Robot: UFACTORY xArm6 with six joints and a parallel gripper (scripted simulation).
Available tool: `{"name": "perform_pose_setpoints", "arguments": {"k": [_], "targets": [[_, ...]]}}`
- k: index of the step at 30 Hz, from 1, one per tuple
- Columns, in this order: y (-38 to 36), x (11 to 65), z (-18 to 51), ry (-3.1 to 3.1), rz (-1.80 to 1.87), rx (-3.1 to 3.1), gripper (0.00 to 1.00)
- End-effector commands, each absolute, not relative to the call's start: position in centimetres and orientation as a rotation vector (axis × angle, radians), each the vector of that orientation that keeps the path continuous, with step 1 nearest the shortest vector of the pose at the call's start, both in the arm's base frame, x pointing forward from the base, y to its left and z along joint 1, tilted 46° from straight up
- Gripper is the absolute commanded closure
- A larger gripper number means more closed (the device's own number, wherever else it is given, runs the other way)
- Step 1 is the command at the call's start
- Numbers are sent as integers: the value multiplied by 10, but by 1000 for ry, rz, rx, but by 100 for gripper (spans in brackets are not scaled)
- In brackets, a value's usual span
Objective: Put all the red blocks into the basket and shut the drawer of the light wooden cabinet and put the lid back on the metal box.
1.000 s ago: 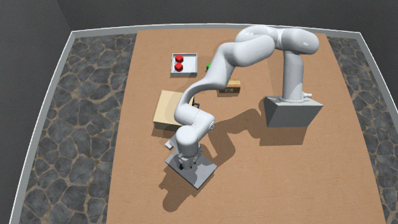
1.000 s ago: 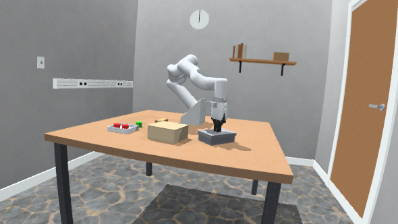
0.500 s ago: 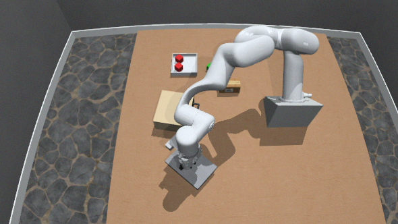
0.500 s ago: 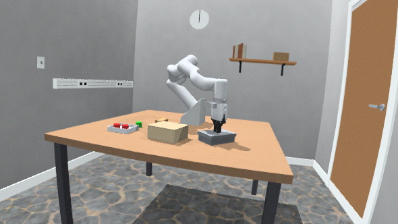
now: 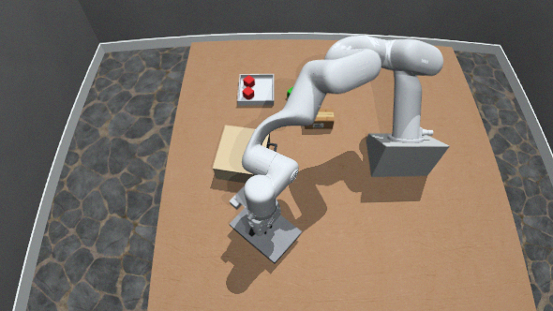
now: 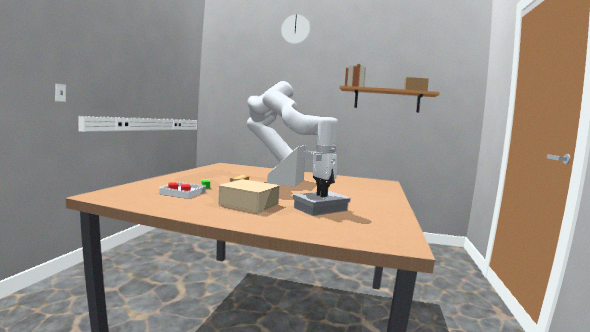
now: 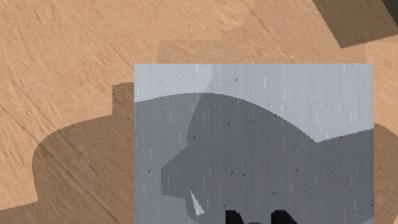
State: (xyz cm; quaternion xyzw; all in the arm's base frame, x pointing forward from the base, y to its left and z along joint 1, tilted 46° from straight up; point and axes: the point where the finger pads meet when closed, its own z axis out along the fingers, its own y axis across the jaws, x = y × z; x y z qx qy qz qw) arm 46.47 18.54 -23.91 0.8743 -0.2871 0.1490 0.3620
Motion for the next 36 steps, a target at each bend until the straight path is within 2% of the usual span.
{"name": "perform_pose_setpoints", "arguments": {"k": [1,10,11,36], "targets": [[188,466,-238,-740,388,2255,100],[188,466,-238,-740,388,2255,100],[188,466,-238,-740,388,2255,0],[188,466,-238,-740,388,2255,0]]}}
